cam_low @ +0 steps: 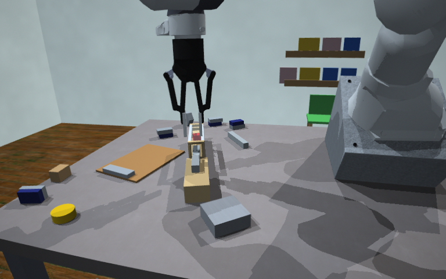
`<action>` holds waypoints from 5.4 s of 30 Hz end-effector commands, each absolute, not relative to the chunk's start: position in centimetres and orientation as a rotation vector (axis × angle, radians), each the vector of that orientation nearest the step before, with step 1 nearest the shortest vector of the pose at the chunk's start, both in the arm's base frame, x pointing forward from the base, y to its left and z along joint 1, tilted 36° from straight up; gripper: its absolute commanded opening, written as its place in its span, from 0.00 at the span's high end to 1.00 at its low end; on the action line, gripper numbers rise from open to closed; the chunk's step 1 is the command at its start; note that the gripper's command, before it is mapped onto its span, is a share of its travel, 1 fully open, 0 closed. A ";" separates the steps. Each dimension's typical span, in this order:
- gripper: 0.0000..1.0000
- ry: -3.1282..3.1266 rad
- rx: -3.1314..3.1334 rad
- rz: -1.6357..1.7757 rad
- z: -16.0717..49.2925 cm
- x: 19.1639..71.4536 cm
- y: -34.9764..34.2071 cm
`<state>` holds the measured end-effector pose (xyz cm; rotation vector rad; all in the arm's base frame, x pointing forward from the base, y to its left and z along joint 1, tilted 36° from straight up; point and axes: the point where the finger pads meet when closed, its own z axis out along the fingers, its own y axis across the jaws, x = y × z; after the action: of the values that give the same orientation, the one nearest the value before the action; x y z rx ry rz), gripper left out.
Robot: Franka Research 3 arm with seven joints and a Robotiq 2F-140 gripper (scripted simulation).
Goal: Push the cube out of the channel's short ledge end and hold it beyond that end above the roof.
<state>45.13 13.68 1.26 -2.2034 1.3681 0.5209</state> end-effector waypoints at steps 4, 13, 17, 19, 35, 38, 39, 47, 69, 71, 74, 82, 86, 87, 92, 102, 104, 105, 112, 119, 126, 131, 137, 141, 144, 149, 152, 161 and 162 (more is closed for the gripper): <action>0.77 1.380 -2.198 0.535 1.3 44.8 13.7; 0.77 1.380 -2.198 0.535 1.3 44.8 13.7; 0.77 1.380 -2.198 0.535 1.3 44.8 13.7; 0.77 1.380 -2.198 0.535 1.3 44.8 13.7; 0.77 1.013 -2.350 0.421 -10.7 42.9 -3.5; 0.77 1.012 -2.351 0.421 -14.0 41.7 -7.8; 0.77 1.012 -2.351 0.421 -15.2 41.3 -9.2; 0.77 1.012 -2.351 0.421 -15.4 41.3 -9.5; 0.77 1.012 -2.351 0.421 -15.4 41.3 -9.5; 0.77 1.012 -2.351 0.421 -15.4 41.3 -9.5; 0.77 1.012 -2.351 0.421 -15.7 41.3 -9.2; 0.77 1.012 -2.351 0.421 -18.3 41.0 -7.4; 0.77 1.012 -2.351 0.421 -20.5 40.9 -5.7; 0.77 1.012 -2.351 0.421 -21.0 40.8 -5.4; 0.77 1.012 -2.351 0.421 -22.5 40.7 -4.3; 0.77 1.012 -2.351 0.421 -22.8 40.7 -4.1; 0.77 1.012 -2.351 0.421 -23.1 40.6 -3.8; 0.77 1.012 -2.351 0.421 -23.3 40.6 -3.7; 0.77 1.012 -2.351 0.421 -24.2 40.5 -3.0; 0.77 1.012 -2.351 0.421 -24.6 40.5 -2.8; 0.77 1.012 -2.351 0.421 -24.6 40.5 -2.8; 0.77 1.012 -2.351 0.421 -24.6 40.5 -2.8; 0.77 1.012 -2.351 0.421 -24.6 40.5 -2.8; 0.77 1.012 -2.351 0.421 -24.6 40.5 -2.8; 0.77 1.012 -2.351 0.421 -24.6 40.5 -2.8; 0.77 1.012 -2.351 0.421 -24.6 40.5 -2.8; 0.77 1.012 -2.351 0.421 -24.6 40.5 -2.8; 1.00 1.012 -2.351 0.421 -24.6 40.5 -2.8; 1.00 1.012 -2.351 0.421 -24.6 40.5 -2.8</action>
<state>40.39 -2.82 -24.57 -2.3451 1.0237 0.4257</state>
